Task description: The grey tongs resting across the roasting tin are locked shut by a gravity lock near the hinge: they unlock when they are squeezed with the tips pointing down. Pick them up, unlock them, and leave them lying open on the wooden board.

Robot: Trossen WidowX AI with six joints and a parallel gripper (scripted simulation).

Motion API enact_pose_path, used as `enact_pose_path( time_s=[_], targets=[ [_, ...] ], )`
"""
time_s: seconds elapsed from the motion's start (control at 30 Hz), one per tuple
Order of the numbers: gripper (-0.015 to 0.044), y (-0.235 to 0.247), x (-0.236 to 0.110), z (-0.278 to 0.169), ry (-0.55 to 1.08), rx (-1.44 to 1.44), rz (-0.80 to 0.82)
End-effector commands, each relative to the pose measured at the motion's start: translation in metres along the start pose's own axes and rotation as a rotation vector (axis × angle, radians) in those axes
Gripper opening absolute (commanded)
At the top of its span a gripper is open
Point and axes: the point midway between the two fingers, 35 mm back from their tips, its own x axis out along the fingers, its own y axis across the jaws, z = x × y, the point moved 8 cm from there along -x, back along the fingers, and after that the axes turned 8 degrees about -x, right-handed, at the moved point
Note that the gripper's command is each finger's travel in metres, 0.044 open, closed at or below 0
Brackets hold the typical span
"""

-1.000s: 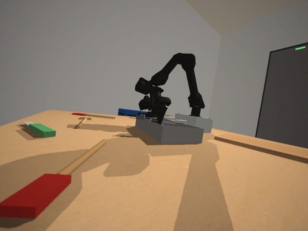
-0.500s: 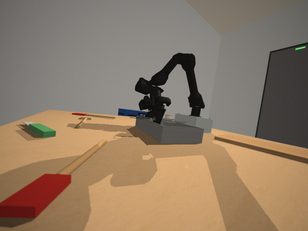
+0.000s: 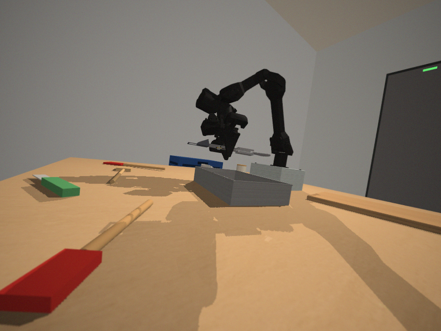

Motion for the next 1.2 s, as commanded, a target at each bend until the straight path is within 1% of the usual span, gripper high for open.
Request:
enact_pose_path(
  time_s=[0.0,0.2,0.3,0.83,1.17],
  targets=[
    [-0.015,0.003,-0.007,-0.001,0.009,0.009,0.0],
    [-0.015,0.004,-0.006,-0.001,0.01,0.009,-0.005],
    [-0.015,0.007,-0.005,0.0,0.021,0.013,-0.046],
    [-0.015,0.041,0.008,0.009,0.083,0.008,-0.493],
    [-0.015,0.043,0.008,0.009,0.083,0.006,-0.512]
  ],
)
